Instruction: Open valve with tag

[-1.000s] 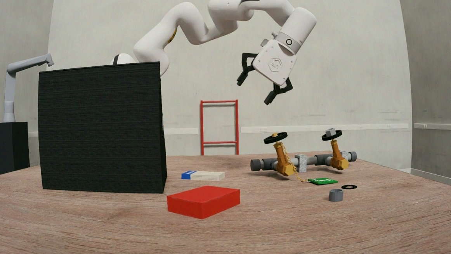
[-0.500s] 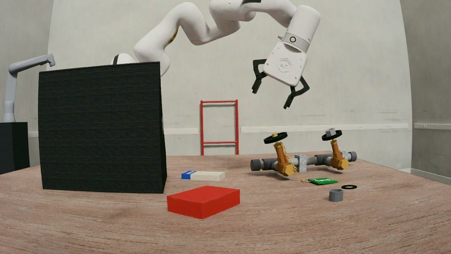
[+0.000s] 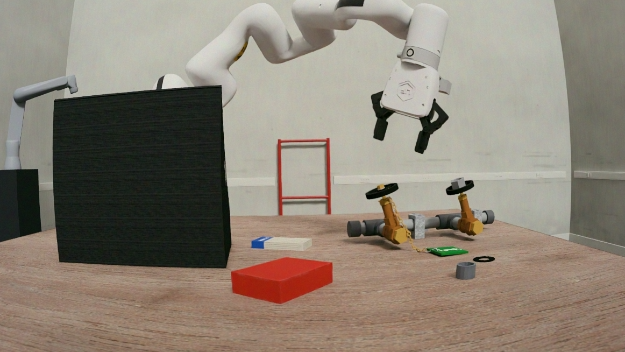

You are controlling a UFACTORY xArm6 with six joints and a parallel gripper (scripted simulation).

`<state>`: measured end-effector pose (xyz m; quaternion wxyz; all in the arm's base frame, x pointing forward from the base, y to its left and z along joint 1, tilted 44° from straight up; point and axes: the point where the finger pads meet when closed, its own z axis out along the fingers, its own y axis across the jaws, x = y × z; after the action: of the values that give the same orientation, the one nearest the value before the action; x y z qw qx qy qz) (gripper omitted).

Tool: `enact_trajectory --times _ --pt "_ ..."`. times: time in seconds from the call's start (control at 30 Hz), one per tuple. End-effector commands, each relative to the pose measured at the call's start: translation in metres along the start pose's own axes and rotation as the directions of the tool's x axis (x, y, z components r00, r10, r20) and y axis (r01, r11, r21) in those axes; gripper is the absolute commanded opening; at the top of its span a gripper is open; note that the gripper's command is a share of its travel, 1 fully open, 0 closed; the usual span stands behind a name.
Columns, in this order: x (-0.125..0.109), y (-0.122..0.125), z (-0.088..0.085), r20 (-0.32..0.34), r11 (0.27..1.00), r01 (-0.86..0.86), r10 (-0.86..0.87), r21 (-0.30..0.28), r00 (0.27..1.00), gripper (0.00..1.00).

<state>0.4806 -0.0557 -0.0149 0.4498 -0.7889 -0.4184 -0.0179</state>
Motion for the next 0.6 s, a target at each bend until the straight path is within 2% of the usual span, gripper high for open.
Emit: enact_trajectory --times 0.0,0.3,0.47,0.53,0.57 --pt "0.002 0.017 -0.004 -0.024 0.989 -0.142 0.141 -0.05 0.99 1.0" --pt "0.004 0.046 -0.01 -0.102 0.915 -0.389 0.379 -0.107 0.92 1.0" --pt "0.005 0.062 -0.014 -0.159 0.845 -0.521 0.502 -0.122 0.85 1.0" --pt "0.005 0.062 -0.014 -0.159 0.845 -0.521 0.502 -0.122 0.85 1.0" --pt "0.005 0.067 -0.016 -0.18 0.816 -0.564 0.54 -0.124 0.822 1.0"
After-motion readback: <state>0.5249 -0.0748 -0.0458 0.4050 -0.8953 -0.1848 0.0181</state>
